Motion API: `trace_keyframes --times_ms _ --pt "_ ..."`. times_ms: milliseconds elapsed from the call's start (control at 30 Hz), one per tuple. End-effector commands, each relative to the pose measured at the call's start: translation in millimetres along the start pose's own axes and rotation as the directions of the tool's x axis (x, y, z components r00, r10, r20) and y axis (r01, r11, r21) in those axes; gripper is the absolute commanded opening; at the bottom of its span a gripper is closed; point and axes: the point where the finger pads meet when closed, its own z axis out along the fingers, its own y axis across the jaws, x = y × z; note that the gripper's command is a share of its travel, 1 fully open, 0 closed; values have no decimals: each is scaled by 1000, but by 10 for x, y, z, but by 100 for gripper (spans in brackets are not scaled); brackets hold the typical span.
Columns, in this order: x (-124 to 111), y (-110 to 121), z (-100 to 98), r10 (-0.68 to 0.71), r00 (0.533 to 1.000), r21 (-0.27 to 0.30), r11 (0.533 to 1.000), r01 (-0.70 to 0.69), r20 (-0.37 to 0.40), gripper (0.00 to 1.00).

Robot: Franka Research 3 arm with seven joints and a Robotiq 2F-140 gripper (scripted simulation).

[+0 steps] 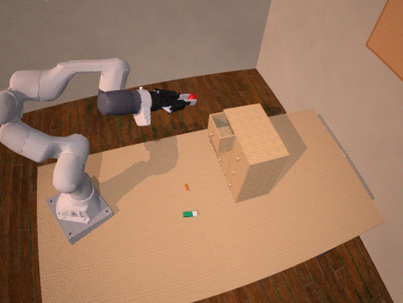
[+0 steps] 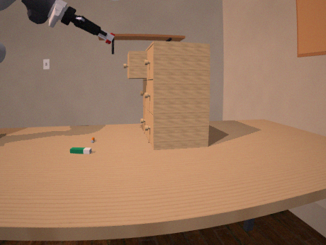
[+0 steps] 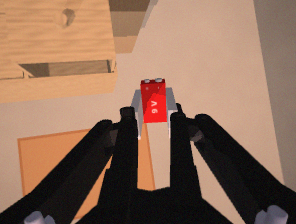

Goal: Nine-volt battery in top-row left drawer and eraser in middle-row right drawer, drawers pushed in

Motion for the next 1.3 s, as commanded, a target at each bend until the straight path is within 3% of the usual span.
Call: trace_keyframes --times_ms 0,267,300,700,733,1067,1100,1267 --pt "-1 -29 -11 -20 1000 9 1000 20 7 14" --pt "-1 -29 -11 -20 1000 9 1000 20 7 14" --pt "57 -148 -96 -16 999 46 999 14 36 14" --pt "57 -148 -96 -16 999 46 999 14 36 14" --pt "124 -265 -179 -11 998 82 997 7 59 14" --pt "124 -265 -179 -11 998 82 997 7 59 14" --pt "200 -381 -262 -7 997 117 993 -2 77 14" --pt "200 -381 -262 -7 997 117 993 -2 77 14"
